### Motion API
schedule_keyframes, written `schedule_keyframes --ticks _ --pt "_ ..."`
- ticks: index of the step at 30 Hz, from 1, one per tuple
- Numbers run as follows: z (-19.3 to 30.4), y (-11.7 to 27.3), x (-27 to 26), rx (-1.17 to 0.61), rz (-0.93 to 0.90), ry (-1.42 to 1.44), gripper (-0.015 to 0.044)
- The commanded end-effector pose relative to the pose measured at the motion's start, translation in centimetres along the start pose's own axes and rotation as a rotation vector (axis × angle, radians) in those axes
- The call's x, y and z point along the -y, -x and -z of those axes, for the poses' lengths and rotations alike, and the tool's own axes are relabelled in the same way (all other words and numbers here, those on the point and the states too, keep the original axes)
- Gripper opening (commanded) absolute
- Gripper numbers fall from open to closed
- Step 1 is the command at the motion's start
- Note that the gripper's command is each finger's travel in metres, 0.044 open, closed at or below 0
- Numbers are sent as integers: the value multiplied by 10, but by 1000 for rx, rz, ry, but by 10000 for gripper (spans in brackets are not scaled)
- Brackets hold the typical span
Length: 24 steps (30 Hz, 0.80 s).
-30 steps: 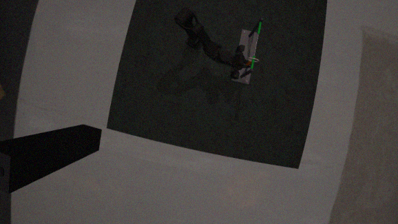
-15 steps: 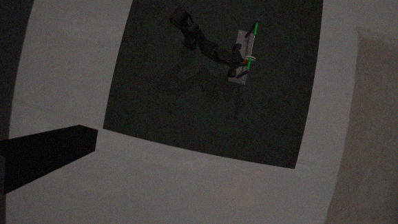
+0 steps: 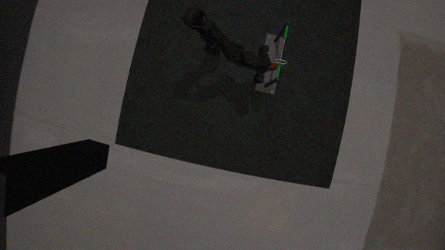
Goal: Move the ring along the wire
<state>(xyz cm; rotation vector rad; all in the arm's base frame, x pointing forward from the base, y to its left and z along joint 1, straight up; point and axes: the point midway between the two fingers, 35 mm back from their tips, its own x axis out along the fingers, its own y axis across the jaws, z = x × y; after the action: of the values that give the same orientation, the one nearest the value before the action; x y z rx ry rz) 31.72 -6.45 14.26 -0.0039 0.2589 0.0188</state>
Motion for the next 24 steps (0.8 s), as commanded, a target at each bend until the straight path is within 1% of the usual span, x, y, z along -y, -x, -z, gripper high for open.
schedule_keyframes --ticks 1,24 --pt "-2 1 -4 4 -1 11 -150" --pt "-2 1 -22 0 -47 54 -150"
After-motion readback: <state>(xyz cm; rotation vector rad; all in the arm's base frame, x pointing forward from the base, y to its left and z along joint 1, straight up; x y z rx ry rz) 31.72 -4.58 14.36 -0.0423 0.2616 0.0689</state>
